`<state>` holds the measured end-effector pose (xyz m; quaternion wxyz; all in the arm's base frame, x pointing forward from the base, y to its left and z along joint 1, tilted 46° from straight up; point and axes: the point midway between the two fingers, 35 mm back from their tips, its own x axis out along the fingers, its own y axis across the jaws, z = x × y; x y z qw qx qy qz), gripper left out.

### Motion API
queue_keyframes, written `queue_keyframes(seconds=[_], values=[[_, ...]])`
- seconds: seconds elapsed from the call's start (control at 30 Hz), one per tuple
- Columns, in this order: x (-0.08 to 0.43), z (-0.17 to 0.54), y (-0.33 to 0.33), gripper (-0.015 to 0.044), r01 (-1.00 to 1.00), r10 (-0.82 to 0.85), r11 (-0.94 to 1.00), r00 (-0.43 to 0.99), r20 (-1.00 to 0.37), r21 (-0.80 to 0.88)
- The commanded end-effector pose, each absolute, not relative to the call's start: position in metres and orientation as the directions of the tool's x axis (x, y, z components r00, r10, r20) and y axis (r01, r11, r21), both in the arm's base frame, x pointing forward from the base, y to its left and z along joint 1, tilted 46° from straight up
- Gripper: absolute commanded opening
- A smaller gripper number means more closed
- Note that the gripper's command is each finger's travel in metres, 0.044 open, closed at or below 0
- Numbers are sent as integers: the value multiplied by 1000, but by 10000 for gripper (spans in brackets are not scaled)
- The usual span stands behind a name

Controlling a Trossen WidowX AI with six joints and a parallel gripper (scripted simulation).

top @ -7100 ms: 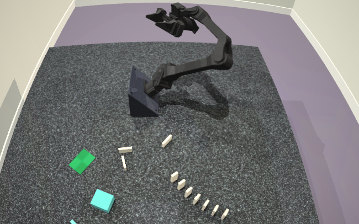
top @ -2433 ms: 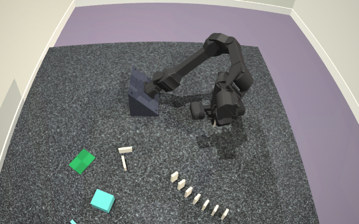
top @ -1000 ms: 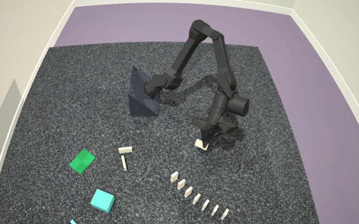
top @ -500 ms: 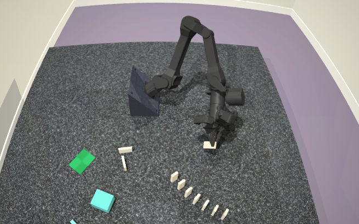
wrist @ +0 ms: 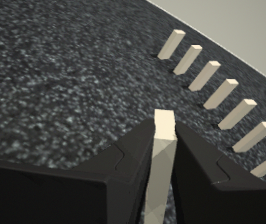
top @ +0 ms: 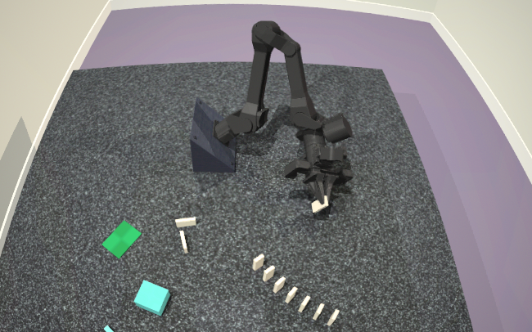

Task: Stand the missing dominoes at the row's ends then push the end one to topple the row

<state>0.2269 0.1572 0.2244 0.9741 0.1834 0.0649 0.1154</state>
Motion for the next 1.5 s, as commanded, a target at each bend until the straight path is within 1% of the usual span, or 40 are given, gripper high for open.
queue_keyframes(seconds=[0.0,0.23,0.43,1.13,1.47], values=[[218,227,151,22,-188,222,869,975,-21,457],[202,227,137,22,-171,165,774,984,67,610],[190,223,124,22,-157,115,673,988,107,723],[190,223,123,22,-156,113,670,988,108,726],[192,217,135,22,-156,114,664,988,107,731]])
